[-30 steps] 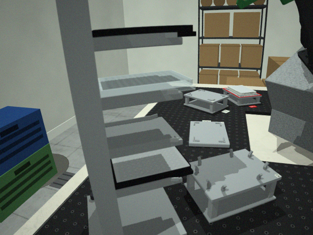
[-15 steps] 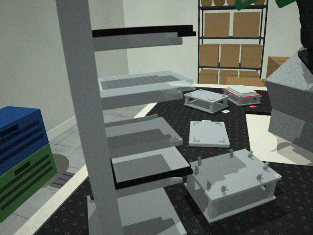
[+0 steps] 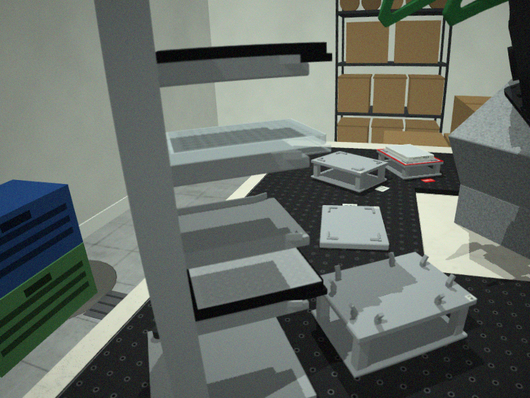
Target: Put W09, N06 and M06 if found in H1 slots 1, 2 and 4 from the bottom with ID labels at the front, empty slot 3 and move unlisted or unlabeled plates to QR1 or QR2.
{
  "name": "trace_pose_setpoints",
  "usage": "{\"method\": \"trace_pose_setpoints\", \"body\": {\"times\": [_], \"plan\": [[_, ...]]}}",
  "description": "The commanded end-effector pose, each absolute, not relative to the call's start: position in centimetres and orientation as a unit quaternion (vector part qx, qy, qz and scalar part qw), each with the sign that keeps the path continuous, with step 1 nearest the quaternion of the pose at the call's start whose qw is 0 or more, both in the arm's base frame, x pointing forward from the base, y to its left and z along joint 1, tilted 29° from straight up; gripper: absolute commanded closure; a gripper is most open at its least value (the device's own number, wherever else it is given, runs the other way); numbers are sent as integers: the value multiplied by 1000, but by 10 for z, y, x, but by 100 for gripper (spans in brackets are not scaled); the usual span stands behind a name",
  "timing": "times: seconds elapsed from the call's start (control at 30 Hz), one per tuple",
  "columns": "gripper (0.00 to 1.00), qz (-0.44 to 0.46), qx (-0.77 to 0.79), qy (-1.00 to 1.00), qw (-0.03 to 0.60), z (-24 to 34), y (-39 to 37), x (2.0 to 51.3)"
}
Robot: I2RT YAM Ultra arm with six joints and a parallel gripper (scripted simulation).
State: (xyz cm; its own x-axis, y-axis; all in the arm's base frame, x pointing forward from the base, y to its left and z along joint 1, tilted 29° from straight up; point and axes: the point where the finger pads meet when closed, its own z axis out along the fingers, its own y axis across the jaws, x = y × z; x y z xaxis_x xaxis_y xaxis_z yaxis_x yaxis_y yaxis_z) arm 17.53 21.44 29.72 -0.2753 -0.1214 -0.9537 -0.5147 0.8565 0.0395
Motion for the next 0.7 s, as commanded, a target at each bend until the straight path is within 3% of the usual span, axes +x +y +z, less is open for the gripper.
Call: {"method": "trace_pose_setpoints", "body": {"times": [0.0, 0.67], "plan": [[0, 197, -201, 769, 574, 314, 222, 177], [0, 196, -202, 768, 575, 314, 238, 203]]}}
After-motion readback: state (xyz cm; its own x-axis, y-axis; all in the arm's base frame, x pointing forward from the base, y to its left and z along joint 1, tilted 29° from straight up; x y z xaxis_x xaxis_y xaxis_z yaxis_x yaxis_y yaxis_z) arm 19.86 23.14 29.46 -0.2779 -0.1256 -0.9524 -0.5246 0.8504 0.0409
